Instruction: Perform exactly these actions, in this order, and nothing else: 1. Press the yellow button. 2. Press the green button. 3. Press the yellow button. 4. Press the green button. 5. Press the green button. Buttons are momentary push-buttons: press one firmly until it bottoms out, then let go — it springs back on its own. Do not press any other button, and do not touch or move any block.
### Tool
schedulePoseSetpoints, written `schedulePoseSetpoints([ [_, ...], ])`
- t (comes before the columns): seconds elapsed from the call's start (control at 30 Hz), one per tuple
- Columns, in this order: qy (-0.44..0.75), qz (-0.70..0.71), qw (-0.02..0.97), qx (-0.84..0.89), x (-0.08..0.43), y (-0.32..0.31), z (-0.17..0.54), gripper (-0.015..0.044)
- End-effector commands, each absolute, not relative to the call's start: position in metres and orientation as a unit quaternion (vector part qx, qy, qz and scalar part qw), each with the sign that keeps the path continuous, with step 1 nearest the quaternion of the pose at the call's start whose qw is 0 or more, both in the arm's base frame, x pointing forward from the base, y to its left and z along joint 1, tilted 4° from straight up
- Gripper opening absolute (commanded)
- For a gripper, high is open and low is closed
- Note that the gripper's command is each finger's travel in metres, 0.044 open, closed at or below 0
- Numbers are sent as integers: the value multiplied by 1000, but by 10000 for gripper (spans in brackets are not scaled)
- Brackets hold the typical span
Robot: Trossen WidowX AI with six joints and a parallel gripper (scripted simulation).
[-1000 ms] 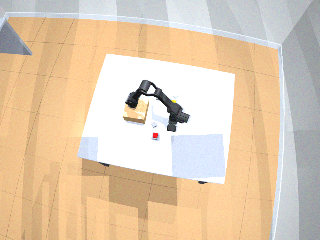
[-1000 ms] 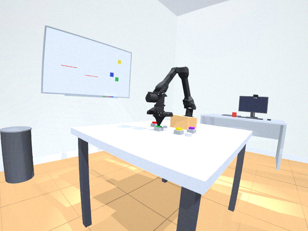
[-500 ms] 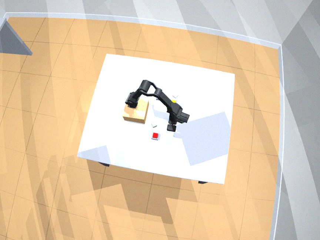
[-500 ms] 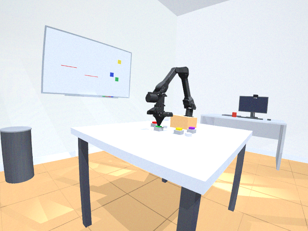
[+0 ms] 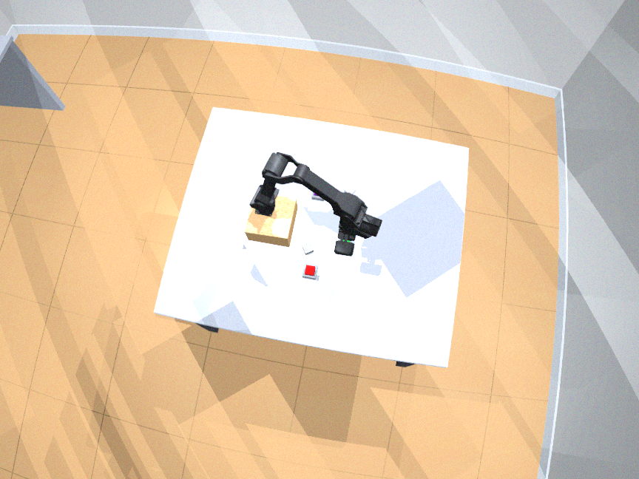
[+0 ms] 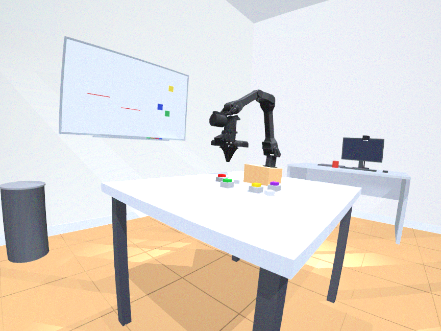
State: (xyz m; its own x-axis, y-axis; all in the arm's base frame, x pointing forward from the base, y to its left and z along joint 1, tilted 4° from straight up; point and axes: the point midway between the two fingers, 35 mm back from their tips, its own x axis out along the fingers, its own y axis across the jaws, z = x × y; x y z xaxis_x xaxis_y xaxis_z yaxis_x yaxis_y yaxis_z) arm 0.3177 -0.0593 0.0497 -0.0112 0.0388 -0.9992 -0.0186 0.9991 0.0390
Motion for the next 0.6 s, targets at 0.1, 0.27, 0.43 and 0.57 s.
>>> schedulePoseSetpoints([
  [0.1,716,23,698,5,315,-21,58,20],
  [0.27,716,26,697,8,304,56,62,20],
  [0.43,717,28,696,10,291,91,63,20],
  [0.57,717,28,696,10,291,91,60,20],
])
